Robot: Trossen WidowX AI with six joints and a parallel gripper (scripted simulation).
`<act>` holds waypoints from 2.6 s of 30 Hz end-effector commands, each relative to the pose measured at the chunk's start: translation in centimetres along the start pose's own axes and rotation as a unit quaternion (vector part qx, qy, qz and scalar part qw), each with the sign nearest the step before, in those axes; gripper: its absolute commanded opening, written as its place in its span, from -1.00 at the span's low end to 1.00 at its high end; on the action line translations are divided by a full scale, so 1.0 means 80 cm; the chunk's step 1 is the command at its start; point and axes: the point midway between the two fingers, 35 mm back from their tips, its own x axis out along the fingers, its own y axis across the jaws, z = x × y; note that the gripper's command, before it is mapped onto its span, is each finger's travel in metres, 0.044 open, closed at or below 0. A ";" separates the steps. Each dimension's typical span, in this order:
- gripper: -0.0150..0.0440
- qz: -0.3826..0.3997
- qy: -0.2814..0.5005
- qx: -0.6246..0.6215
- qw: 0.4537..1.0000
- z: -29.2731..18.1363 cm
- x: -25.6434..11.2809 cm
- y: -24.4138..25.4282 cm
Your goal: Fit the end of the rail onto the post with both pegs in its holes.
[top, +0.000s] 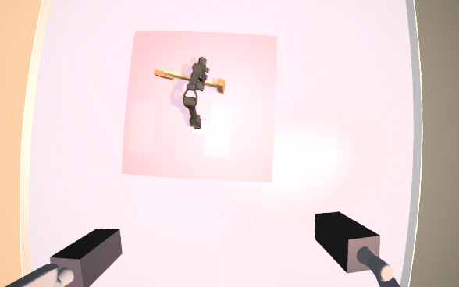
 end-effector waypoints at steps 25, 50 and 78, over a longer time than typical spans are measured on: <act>-0.49 -0.004 0.000 0.000 1.000 -0.002 -0.001 -0.001; -0.49 -0.004 0.000 0.000 1.000 -0.004 -0.004 -0.001; -0.49 -0.004 -0.001 0.000 1.000 0.002 -0.003 -0.002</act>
